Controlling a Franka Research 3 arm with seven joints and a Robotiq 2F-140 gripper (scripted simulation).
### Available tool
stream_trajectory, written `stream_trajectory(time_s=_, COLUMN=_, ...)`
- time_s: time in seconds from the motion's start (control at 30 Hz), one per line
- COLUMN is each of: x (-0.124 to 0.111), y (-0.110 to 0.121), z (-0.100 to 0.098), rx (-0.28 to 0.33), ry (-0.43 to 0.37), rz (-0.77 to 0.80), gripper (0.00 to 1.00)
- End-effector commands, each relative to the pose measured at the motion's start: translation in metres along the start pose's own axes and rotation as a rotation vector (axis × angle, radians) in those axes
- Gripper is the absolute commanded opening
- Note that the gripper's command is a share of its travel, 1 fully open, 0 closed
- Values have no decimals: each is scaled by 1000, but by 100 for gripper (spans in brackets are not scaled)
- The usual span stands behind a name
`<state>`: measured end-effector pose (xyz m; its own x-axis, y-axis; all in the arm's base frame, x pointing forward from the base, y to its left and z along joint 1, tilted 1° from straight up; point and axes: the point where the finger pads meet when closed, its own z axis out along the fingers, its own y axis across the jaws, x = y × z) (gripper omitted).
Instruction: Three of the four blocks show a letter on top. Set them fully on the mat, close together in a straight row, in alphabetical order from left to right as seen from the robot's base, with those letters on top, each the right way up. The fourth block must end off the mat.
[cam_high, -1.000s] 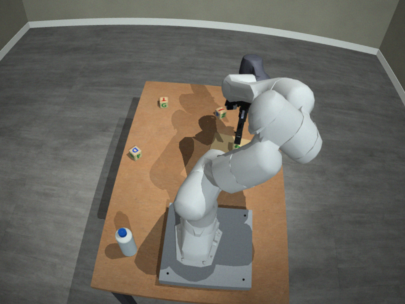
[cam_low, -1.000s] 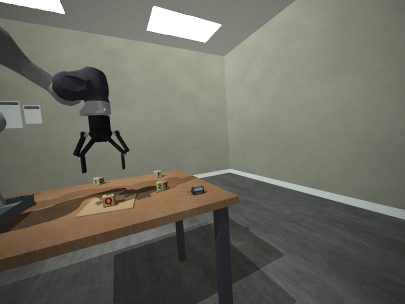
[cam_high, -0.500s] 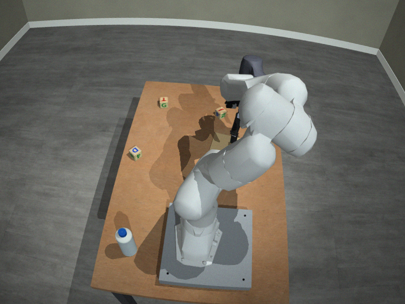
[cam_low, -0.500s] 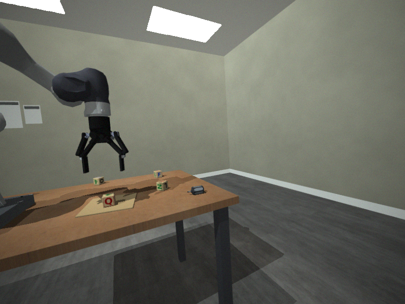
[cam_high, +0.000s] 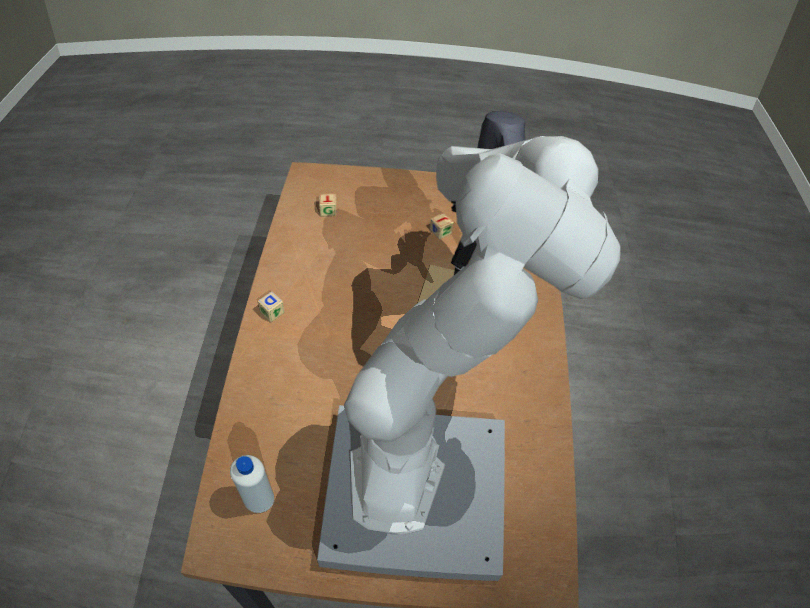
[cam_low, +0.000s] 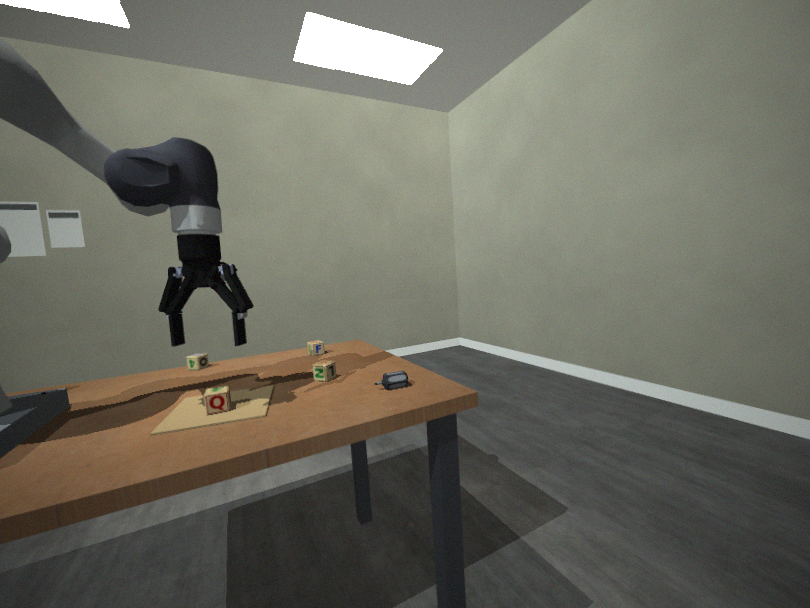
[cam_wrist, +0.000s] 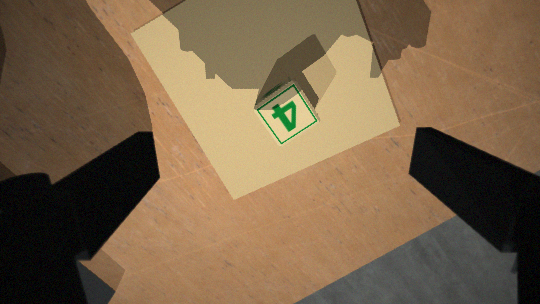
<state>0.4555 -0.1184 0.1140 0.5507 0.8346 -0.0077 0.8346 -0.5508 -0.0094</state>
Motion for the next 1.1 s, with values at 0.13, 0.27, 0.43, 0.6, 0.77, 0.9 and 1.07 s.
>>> stream_trajectory(time_s=0.13, x=3, y=1, z=1, rx=-6, ry=10, rz=203, gripper=100)
stream_trajectory(time_s=0.27, x=3, y=1, z=2, rx=-6, ry=10, rz=265, gripper=100)
stream_trajectory(time_s=0.43, x=3, y=1, z=3, rx=-6, ry=10, rz=346, gripper=100)
stream_trajectory(time_s=0.6, x=3, y=1, z=5, rx=-6, ry=10, rz=419, gripper=100)
stream_trajectory(time_s=0.77, x=3, y=2, z=6, rx=-7, ry=11, rz=500, gripper=100)
stream_trajectory(time_s=0.9, x=2, y=2, z=7, rx=-8, ry=11, rz=564, gripper=100)
stream_trajectory(time_s=1.07, x=2, y=2, z=7, rx=-8, ry=11, rz=612, gripper=100)
